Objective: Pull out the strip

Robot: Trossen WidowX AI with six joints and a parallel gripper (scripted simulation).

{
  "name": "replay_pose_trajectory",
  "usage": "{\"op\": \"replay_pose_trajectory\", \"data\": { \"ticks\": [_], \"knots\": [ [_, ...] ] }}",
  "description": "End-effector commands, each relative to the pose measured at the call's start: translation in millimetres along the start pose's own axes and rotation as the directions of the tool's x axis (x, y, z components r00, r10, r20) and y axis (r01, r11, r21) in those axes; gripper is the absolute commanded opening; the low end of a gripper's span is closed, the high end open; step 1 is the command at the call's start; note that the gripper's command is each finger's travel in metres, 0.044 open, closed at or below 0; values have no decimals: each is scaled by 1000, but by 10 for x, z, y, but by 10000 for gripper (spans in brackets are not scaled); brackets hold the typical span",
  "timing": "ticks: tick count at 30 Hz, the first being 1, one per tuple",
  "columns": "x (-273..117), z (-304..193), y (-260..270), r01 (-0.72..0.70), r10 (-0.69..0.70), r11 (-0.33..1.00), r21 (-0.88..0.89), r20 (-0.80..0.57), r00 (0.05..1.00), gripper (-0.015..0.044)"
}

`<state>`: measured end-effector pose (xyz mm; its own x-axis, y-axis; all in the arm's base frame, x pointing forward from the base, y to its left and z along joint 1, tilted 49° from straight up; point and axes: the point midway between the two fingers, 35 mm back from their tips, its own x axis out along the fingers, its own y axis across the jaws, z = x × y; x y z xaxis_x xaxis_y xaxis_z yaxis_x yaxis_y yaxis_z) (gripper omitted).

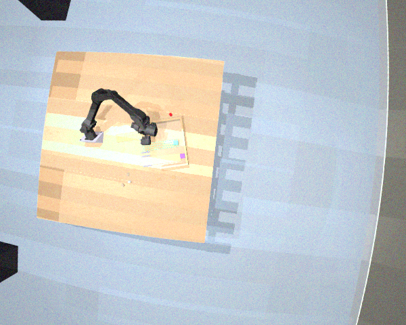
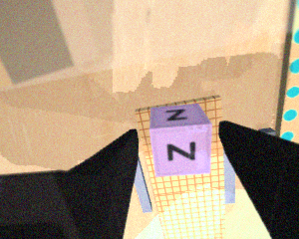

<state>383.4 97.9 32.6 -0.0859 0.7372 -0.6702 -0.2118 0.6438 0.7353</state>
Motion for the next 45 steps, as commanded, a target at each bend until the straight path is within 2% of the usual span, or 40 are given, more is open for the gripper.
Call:
{"op": "replay_pose_trajectory", "data": {
  "ticks": [1,5,11,15,26,41,45],
  "knots": [
    [31,-5,1,-6,6,1000,8,3,1000,250],
    [13,-2,2,0,0,1000,0,-1,1000,145],
    [13,-2,2,0,0,1000,0,-1,1000,105],
    [-14,-32,-2,0,0,1000,1,-1,1000,0],
    [-394,-572,-26,-4,4,1000,10,0,1000,0],
    [-411,-935,-34,-4,4,1000,12,-1,1000,0],
    [-536,-930,-38,-3,3,1000,13,-1,1000,0]
  ]
}}
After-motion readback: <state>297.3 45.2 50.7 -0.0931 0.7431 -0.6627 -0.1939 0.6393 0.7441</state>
